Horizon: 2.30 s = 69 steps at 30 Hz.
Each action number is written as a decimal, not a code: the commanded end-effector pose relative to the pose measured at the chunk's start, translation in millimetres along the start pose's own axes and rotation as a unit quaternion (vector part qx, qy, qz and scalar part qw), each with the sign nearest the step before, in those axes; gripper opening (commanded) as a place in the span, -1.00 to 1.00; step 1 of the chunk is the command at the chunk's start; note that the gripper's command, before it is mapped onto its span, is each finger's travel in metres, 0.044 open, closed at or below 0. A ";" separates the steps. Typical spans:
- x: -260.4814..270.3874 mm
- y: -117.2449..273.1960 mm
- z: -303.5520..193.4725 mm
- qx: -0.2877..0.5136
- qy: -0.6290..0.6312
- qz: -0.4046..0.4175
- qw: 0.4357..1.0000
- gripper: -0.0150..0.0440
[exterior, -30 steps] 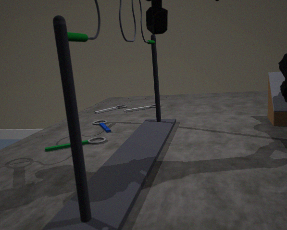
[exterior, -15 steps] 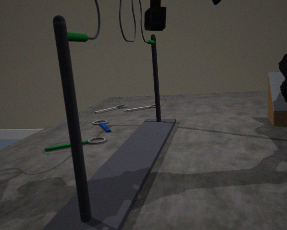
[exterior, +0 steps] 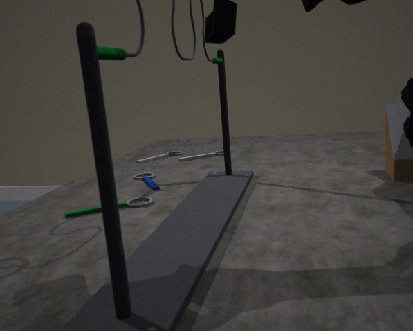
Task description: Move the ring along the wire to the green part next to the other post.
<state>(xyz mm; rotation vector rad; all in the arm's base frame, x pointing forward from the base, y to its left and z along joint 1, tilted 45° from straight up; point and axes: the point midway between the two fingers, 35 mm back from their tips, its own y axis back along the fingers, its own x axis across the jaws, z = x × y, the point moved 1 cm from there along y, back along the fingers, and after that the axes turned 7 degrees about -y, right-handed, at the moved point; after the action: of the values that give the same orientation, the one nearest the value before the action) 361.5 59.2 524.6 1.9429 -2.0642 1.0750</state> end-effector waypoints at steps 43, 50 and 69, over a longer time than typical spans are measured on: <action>-4.2 -1.8 -4.3 -0.010 -0.154 0.074 0.985 -1.00; -19.7 -1.6 -7.2 -0.005 -0.118 0.058 0.991 -1.00; -82.7 15.5 -1.8 0.049 0.060 -0.037 0.996 -1.00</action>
<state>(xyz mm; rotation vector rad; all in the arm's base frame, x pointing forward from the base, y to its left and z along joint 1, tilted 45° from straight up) 359.4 120.5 486.6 1.9636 -1.9763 1.2258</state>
